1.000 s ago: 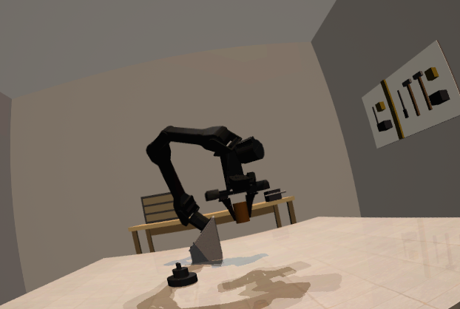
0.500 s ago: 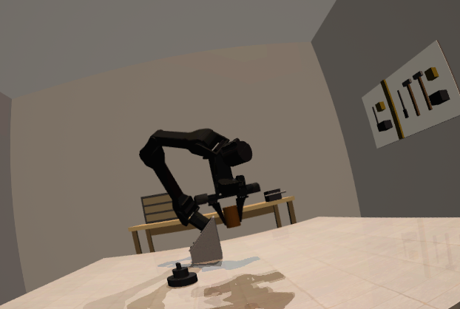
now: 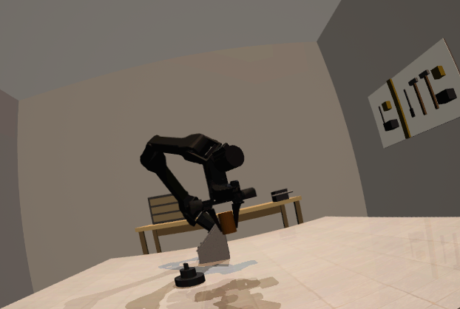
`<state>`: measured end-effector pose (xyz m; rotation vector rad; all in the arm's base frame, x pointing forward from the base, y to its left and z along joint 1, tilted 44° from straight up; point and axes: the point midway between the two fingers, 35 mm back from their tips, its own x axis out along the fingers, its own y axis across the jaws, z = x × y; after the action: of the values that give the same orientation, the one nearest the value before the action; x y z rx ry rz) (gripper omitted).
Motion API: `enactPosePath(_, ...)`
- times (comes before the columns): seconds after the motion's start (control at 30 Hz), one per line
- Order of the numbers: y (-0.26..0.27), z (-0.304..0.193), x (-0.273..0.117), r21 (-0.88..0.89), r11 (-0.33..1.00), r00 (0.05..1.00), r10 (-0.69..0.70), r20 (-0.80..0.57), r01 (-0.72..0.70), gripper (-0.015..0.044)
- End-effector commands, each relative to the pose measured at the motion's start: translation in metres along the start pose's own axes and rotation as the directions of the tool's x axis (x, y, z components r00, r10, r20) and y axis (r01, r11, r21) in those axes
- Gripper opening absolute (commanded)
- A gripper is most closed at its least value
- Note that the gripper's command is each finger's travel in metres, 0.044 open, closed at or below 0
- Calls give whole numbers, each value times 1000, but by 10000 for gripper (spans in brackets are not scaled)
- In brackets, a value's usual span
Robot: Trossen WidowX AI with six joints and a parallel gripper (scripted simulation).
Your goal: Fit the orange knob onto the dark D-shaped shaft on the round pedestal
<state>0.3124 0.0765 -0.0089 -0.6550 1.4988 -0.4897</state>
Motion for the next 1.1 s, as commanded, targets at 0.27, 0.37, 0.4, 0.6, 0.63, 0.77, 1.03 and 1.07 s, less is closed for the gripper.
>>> enactPosePath(0.27, -35, 12, 4, 4, 1000, 1000, 1, 16, -1, 0)
enactPosePath(0.37, -44, 14, 7, 4, 1000, 1000, -1, 16, 1, 0)
enactPosePath(0.4, -47, 15, 7, 5, 1000, 1000, -1, 16, 1, 0)
enactPosePath(0.6, -65, 18, 12, 6, 1000, 1000, -6, 16, 6, 0)
enactPosePath(0.63, -68, 18, 12, 6, 1000, 1000, -7, 16, 7, 0)
enactPosePath(0.77, -80, 20, 15, 7, 1000, 1000, -12, 15, 12, 0)
enactPosePath(1.03, -105, 21, 21, 10, 1000, 1000, -23, 13, 23, 0)
enactPosePath(1.07, -108, 21, 22, 10, 1000, 1000, -24, 12, 24, 0)
